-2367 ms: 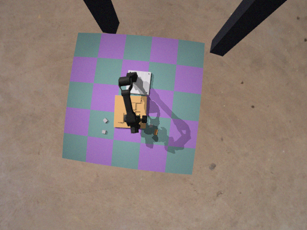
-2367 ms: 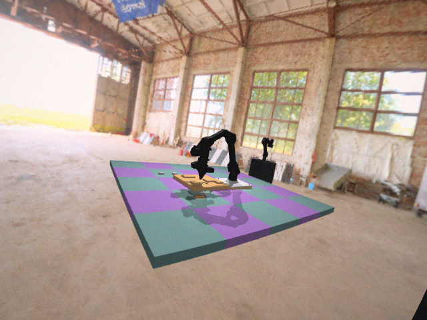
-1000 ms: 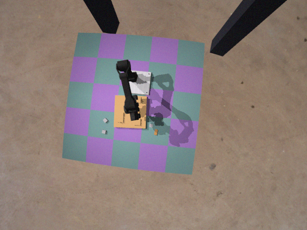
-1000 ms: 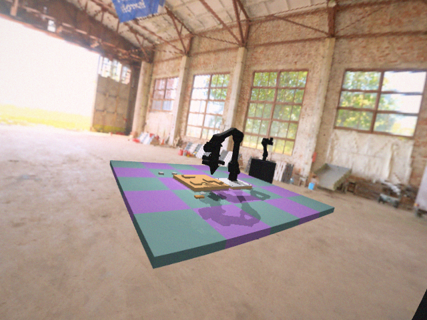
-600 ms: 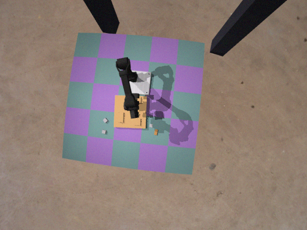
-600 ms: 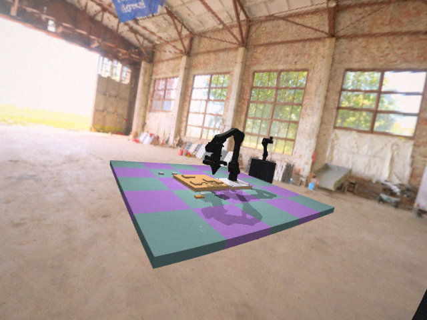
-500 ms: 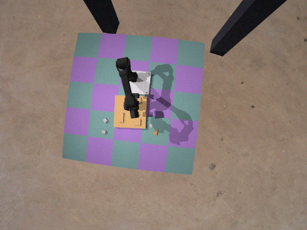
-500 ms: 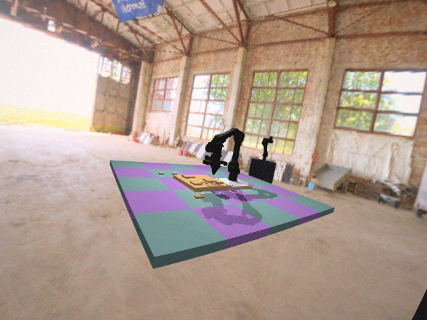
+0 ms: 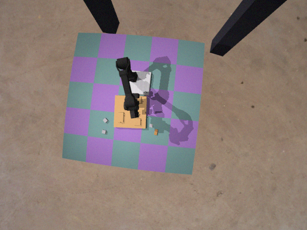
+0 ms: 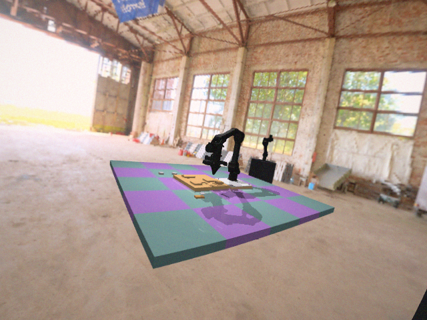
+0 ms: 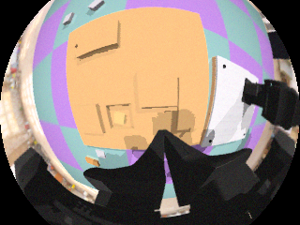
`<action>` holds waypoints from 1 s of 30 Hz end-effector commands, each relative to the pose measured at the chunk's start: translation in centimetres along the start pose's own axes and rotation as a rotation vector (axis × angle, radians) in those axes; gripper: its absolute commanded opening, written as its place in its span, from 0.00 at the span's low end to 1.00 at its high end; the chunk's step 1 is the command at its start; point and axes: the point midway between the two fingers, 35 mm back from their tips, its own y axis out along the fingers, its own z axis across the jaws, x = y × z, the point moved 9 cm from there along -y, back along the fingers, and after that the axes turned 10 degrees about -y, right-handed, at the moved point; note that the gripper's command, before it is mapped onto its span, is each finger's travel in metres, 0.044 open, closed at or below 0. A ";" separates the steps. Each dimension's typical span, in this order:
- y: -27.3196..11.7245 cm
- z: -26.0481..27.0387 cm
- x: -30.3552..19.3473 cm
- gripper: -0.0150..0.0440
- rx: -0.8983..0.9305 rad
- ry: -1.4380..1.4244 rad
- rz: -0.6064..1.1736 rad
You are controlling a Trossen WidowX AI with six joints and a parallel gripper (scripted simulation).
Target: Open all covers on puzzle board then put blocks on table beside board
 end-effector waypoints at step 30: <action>3.2 0.1 0.0 0.25 -0.002 0.003 0.000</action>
